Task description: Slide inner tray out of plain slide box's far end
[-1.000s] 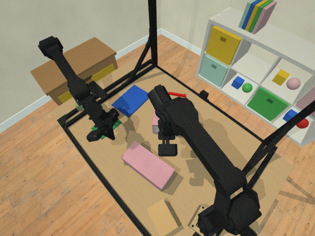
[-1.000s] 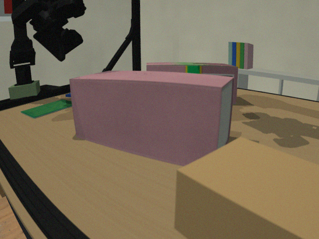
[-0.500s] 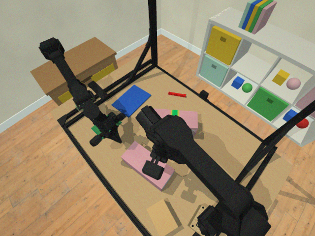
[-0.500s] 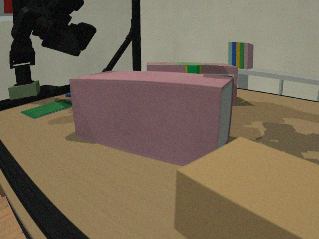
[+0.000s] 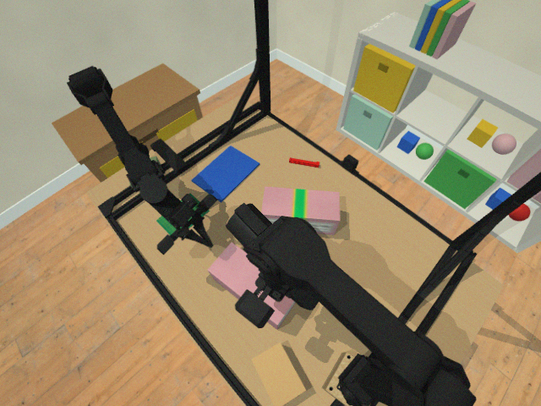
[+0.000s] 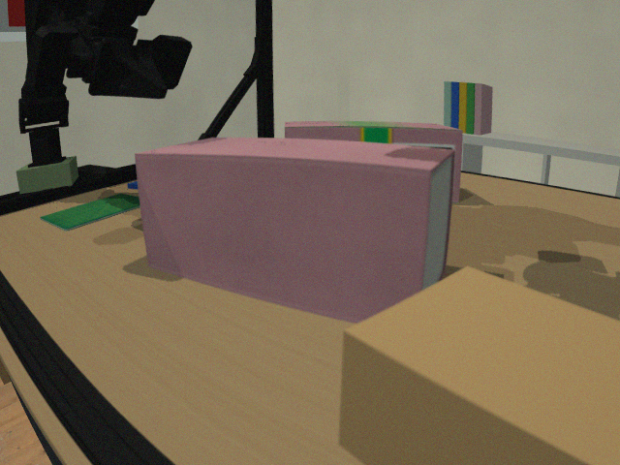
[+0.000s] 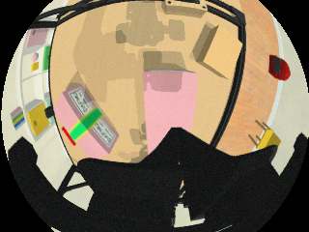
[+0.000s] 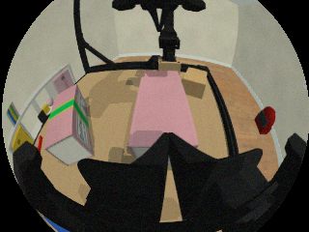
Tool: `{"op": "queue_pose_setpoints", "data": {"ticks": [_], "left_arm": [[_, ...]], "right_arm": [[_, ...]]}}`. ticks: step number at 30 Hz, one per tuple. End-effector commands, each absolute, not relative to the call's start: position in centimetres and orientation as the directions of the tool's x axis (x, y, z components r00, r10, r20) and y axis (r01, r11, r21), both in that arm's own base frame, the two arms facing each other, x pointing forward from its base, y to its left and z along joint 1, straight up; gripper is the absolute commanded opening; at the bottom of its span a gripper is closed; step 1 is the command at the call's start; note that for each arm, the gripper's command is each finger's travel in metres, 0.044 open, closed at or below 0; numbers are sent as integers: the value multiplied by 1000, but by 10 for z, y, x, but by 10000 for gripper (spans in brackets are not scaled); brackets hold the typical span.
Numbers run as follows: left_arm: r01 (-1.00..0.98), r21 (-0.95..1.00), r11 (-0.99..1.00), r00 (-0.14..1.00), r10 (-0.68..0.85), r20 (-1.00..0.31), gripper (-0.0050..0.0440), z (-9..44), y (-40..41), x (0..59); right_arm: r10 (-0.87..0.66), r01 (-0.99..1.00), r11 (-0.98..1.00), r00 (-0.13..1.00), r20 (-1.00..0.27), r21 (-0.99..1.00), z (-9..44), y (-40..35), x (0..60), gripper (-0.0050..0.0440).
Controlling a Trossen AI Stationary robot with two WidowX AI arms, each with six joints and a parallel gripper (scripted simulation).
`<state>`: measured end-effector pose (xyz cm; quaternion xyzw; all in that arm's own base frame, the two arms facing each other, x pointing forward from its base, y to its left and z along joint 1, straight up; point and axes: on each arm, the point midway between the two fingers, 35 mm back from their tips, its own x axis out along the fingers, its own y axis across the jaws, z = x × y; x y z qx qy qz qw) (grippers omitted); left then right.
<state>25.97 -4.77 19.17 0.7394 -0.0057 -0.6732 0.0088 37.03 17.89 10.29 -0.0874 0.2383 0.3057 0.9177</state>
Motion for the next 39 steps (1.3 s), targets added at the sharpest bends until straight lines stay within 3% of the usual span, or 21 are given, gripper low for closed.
{"op": "queue_pose_setpoints", "data": {"ticks": [1,8,23,39], "left_arm": [[-1,14,-1000,85,-14,-996,0,170,-46,259],[-3,15,-1000,86,-15,-996,0,114,-46,257],[0,19,-1000,87,-19,-996,0,117,-47,258],[0,19,-1000,87,-19,-996,0,117,-47,258]], "right_arm": [[521,-602,798,691,-501,0,96,178,368,0],[522,-602,798,691,-500,0,96,179,368,0],[521,-602,798,692,-500,-1,95,178,368,0],[513,-599,801,695,-503,-11,1,175,371,0]]}}
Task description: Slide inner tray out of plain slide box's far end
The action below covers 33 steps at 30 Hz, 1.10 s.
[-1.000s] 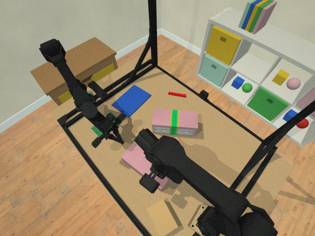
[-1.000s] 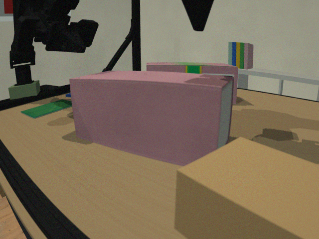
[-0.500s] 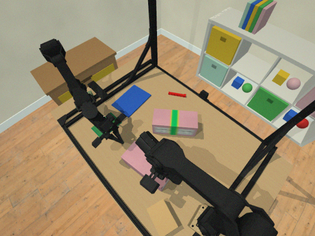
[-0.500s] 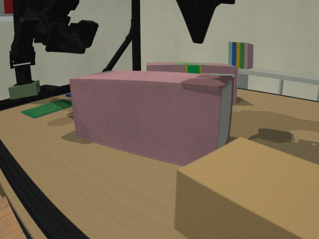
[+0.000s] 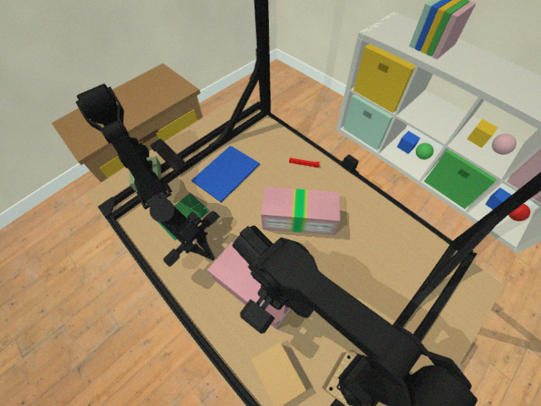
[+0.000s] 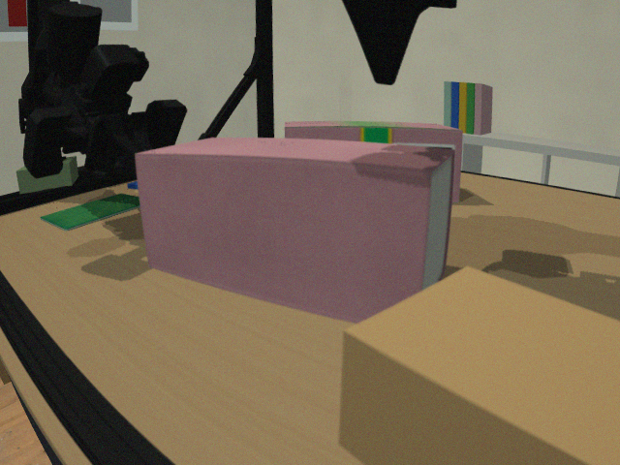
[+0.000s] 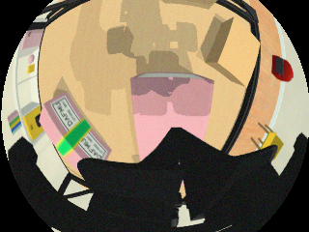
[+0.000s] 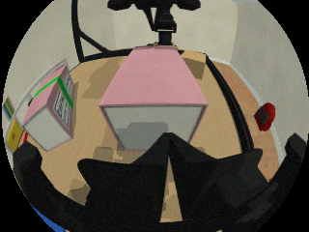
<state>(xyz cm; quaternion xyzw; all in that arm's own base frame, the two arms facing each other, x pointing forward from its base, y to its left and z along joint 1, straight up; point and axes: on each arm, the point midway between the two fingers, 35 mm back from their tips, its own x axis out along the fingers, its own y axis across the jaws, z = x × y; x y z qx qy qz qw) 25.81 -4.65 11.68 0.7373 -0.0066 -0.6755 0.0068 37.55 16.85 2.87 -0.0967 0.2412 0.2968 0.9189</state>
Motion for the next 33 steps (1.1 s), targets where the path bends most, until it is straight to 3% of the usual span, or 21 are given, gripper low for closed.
{"op": "queue_pose_setpoints", "data": {"ticks": [1,33], "left_arm": [[0,19,-1000,87,-19,-996,0,117,-47,258],[-2,17,-1000,86,-17,-996,0,103,-46,258]], "right_arm": [[517,-600,800,695,-500,-7,-3,177,370,0],[522,-602,798,691,-500,0,-10,179,368,0]]}}
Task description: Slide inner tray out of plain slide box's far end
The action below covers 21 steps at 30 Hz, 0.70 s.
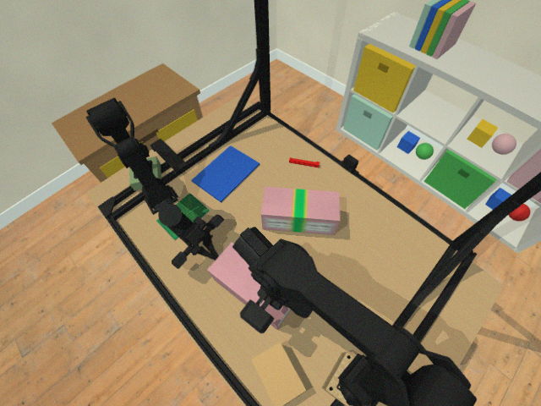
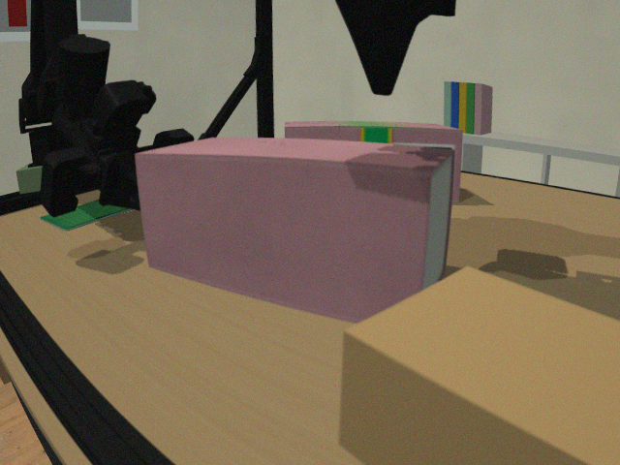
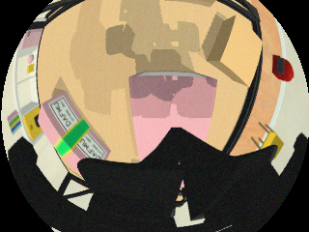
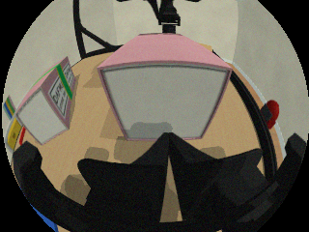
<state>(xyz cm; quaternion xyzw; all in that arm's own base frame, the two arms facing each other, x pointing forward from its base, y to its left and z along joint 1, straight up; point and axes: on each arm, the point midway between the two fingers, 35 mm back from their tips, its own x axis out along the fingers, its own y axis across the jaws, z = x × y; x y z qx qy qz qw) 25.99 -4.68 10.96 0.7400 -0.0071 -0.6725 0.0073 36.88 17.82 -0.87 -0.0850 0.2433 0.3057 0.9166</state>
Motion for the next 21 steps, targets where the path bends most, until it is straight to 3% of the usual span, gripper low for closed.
{"op": "queue_pose_setpoints", "data": {"ticks": [1,21], "left_arm": [[-2,17,-1000,86,-17,-996,0,102,-46,258],[-3,15,-1000,86,-15,-996,0,84,-46,257]], "right_arm": [[522,-602,798,691,-500,0,-10,179,368,0],[522,-602,798,691,-500,0,-10,179,368,0]]}}
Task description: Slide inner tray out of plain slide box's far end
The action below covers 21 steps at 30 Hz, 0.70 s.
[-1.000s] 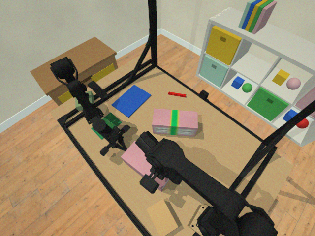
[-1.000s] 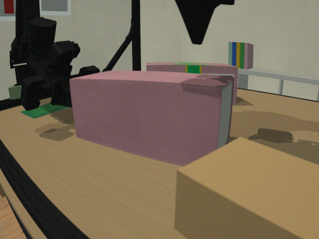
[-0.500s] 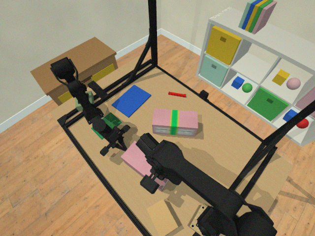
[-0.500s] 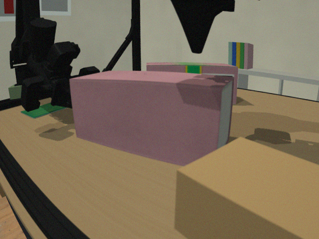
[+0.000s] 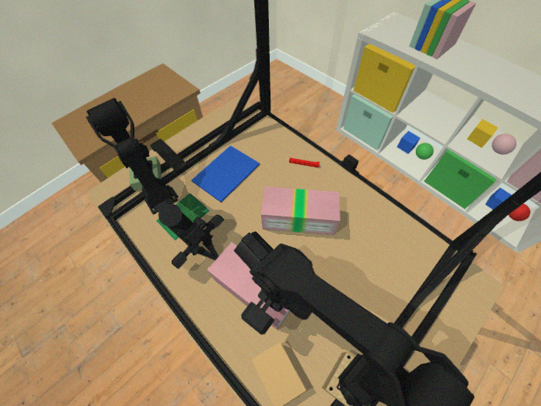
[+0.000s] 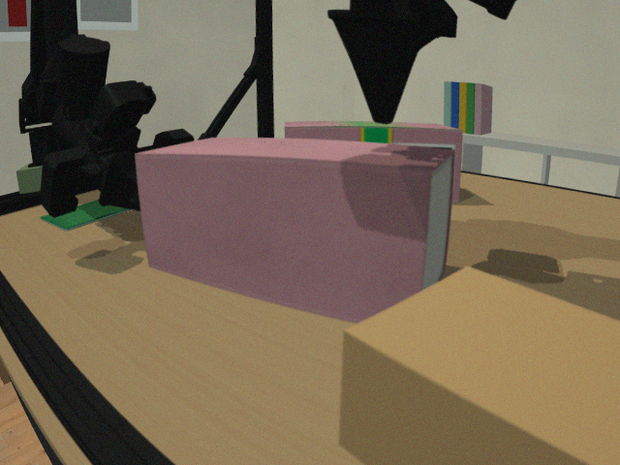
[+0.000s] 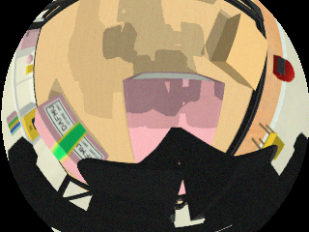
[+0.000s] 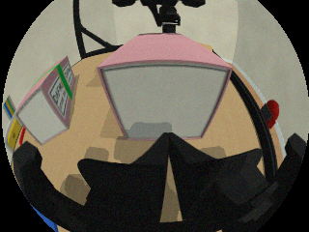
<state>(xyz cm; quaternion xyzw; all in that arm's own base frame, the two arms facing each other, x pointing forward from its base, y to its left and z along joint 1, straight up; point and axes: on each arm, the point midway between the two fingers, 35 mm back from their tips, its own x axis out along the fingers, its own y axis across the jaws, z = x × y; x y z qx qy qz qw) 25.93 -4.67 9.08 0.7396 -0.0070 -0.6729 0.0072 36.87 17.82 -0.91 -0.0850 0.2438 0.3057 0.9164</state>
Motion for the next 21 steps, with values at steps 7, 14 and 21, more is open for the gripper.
{"op": "queue_pose_setpoints", "data": {"ticks": [7,14,21], "left_arm": [[-3,15,-1000,86,-15,-996,0,80,-46,257],[-3,15,-1000,86,-15,-996,0,76,-46,257],[-3,15,-1000,86,-15,-996,0,72,-46,257]], "right_arm": [[522,-602,798,691,-500,0,-10,179,368,0],[522,-602,798,691,-500,0,-10,179,368,0],[522,-602,798,691,-500,0,-10,179,368,0]]}}
